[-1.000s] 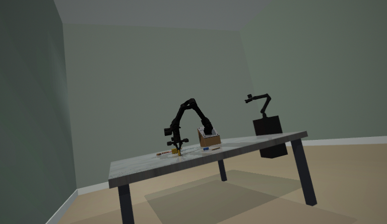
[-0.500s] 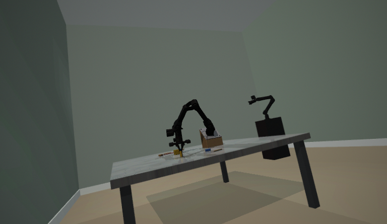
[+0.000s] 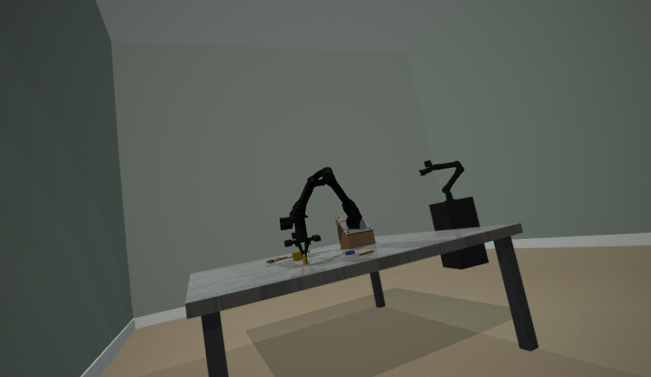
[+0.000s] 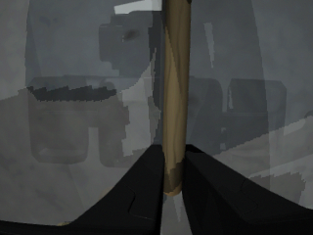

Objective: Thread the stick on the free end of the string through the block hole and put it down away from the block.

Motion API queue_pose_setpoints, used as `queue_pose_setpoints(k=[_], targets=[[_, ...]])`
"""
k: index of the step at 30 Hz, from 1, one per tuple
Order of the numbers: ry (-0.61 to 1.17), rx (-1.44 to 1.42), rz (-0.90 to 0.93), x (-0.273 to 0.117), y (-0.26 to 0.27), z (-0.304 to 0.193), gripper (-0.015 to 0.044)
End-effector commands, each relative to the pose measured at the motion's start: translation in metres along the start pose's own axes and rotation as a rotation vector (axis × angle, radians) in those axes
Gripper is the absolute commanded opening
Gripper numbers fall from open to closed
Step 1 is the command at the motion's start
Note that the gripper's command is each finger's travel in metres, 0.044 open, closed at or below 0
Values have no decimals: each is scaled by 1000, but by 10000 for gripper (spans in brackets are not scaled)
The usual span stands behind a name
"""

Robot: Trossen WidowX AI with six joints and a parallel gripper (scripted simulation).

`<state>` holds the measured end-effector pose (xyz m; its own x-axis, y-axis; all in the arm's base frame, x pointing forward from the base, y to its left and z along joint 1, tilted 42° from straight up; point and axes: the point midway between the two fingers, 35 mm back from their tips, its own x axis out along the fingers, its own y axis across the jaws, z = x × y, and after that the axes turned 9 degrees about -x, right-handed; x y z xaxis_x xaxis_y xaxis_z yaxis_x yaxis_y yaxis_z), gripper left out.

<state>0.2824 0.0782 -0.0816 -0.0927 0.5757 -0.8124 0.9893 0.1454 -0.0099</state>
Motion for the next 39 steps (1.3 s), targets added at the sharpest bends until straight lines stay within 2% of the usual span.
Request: queue_pose_setpoints(k=[1,39], targets=[[15,-13,-3,4,1,-6,0],[15,-13,-3,4,1,-6,0]])
